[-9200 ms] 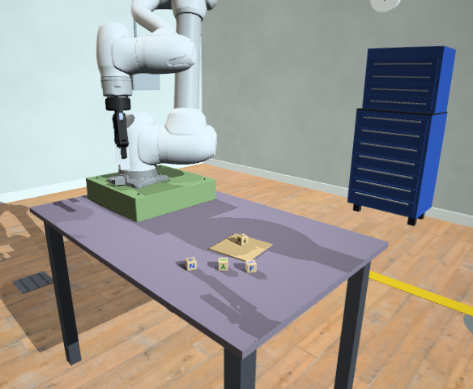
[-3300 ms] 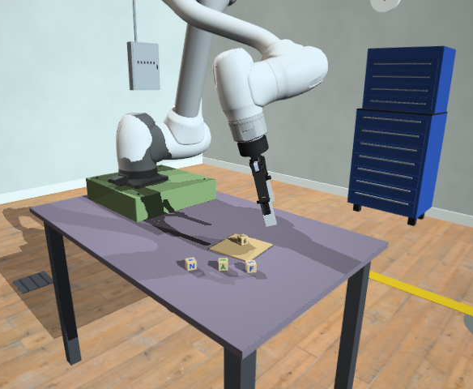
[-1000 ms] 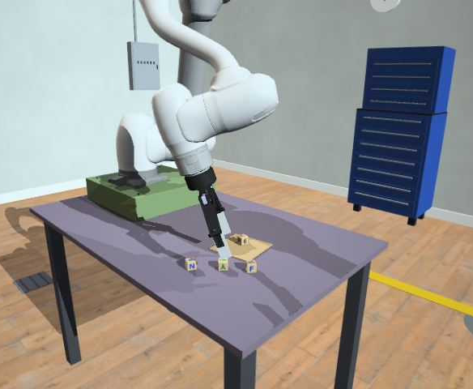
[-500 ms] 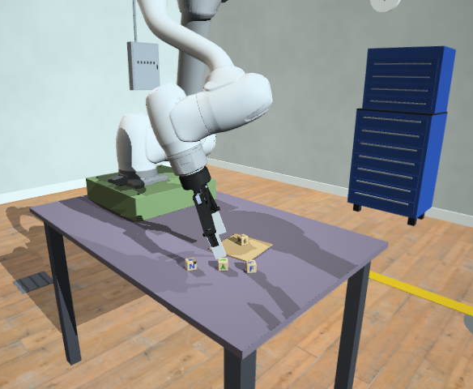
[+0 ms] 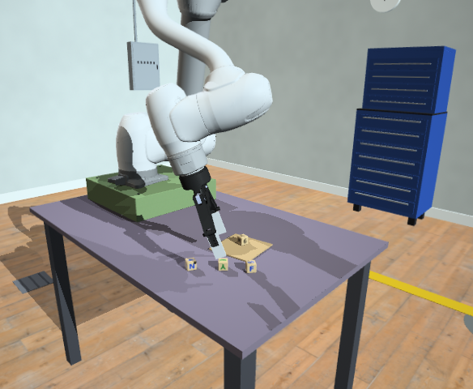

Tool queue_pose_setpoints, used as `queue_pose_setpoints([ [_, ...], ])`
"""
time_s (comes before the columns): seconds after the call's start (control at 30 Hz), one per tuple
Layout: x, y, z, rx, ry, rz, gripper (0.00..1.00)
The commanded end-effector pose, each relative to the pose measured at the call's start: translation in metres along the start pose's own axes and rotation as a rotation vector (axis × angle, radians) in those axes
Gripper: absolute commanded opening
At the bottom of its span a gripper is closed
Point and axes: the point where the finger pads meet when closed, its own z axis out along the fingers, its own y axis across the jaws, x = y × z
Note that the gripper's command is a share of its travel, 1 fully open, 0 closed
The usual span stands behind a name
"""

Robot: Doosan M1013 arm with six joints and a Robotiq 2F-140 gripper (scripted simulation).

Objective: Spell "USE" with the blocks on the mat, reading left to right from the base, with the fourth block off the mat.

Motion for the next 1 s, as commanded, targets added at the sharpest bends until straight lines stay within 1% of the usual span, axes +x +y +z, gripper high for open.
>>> queue_pose_setpoints([
  [0.0, 0.0, 0.0, 0.0, 0.0, 0.0, 0.0, 1.0],
  [0.57, -0.001, 0.0, 0.0, 0.0, 0.0, 0.0, 1.0],
  [0.63, -0.017, -0.001, -0.007, 0.0, 0.0, 0.0, 1.0],
  [0.73, -0.064, -0.003, -0.024, 0.0, 0.001, 0.0, 1.0],
  [0.77, -0.075, -0.003, -0.027, 0.0, 0.001, 0.0, 1.0],
  [0.8, -0.08, -0.004, -0.029, 0.0, 0.001, 0.0, 1.0],
  [0.97, -0.08, -0.004, -0.03, 0.0, 0.001, 0.0, 1.0],
])
